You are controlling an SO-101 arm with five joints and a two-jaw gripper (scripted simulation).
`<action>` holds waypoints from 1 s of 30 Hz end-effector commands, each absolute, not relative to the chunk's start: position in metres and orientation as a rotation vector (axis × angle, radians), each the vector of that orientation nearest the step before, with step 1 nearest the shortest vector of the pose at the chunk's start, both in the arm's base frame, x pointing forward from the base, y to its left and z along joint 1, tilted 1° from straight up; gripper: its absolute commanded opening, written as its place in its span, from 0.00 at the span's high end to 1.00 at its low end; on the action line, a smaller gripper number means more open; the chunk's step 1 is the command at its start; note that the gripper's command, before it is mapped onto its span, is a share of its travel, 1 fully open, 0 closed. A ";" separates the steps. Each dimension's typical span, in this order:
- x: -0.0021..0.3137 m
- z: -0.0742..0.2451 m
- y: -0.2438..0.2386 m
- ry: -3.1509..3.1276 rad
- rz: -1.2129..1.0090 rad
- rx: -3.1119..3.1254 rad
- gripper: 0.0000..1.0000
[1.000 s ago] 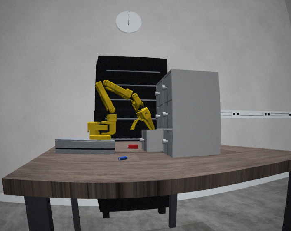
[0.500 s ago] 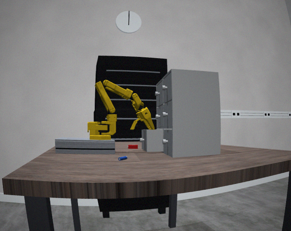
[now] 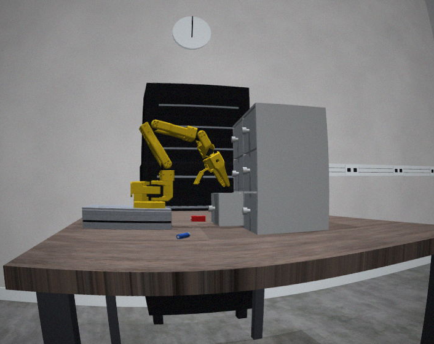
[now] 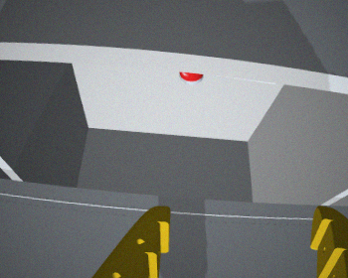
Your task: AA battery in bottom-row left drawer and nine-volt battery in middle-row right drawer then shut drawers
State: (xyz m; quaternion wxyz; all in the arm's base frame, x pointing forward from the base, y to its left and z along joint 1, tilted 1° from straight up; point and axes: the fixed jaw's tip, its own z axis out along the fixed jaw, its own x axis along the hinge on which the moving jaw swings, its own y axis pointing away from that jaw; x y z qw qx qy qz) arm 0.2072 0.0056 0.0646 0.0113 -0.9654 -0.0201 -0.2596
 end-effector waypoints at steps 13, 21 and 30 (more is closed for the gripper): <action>0.207 0.074 0.007 -0.058 -0.818 -3.003 0.75; 0.202 0.076 0.007 -0.057 -0.818 -3.002 0.75; 0.178 0.083 0.005 -0.051 -0.817 -3.001 0.75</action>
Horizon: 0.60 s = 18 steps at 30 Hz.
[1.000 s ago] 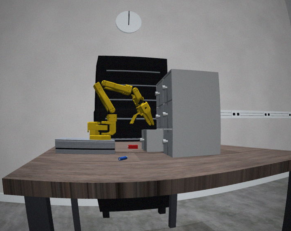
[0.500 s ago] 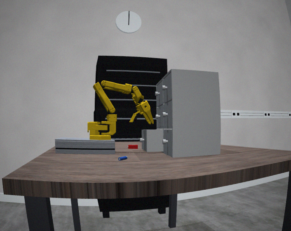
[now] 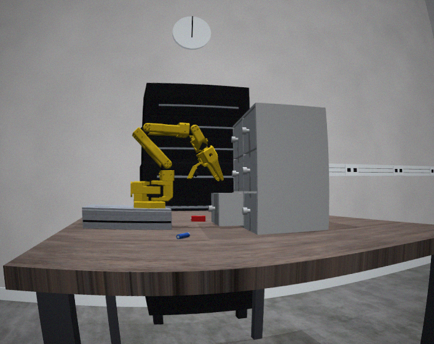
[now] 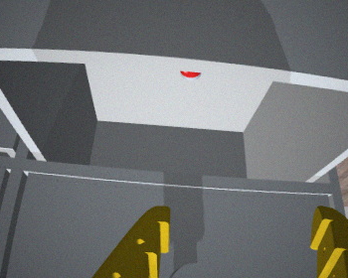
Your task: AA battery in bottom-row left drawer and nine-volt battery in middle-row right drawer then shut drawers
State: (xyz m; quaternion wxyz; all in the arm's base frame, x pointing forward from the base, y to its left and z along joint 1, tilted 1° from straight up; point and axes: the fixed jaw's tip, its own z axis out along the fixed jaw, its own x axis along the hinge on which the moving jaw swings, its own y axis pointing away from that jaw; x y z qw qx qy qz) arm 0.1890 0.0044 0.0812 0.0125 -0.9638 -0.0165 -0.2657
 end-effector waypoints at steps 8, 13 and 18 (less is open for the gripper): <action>0.163 0.084 0.004 -0.047 -0.816 -3.001 0.75; 0.151 0.084 0.003 -0.044 -0.816 -3.000 0.75; 0.151 0.086 0.003 -0.043 -0.864 -2.984 0.75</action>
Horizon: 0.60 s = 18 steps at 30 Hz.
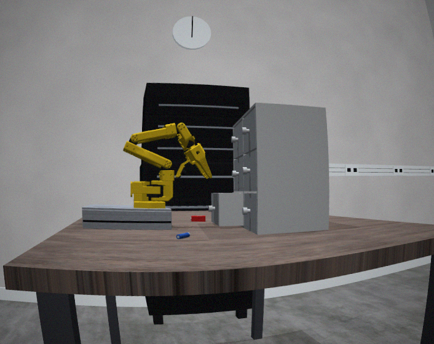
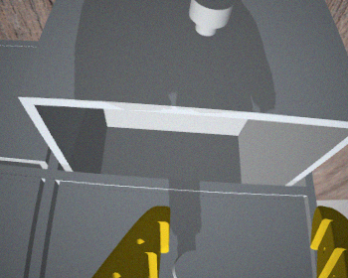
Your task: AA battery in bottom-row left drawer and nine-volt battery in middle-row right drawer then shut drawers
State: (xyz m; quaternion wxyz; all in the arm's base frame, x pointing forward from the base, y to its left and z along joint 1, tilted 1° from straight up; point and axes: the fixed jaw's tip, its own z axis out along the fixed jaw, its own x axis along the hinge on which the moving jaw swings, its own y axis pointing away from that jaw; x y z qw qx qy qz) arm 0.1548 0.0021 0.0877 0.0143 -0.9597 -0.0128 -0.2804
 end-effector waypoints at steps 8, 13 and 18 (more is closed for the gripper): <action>0.150 0.085 0.004 0.063 -0.854 -2.965 0.75; 0.150 0.086 0.004 0.056 -0.866 -2.960 0.75; 0.149 0.086 0.005 0.050 -0.878 -2.954 0.75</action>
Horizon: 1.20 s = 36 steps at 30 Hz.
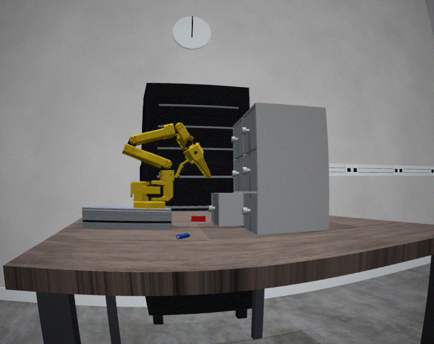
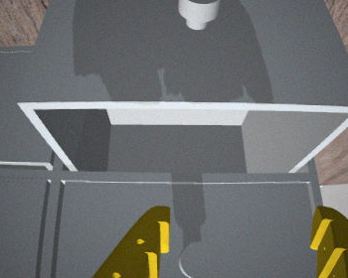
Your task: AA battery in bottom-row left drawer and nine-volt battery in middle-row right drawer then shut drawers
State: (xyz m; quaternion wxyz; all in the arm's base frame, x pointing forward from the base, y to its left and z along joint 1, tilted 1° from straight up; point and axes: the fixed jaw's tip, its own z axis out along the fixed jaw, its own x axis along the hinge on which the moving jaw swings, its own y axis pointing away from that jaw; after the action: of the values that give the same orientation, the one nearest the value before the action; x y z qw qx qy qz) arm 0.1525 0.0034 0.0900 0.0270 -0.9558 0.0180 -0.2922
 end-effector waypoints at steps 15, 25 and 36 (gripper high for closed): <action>0.149 0.088 0.007 0.034 -0.912 -2.938 0.75; 0.149 0.089 0.008 0.024 -0.933 -2.928 0.75; 0.149 0.090 0.009 0.011 -0.959 -2.914 0.76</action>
State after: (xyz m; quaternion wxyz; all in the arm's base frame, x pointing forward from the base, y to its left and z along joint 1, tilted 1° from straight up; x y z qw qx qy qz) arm 0.1518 0.0074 0.0937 0.0340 -0.9468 0.0053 -0.3200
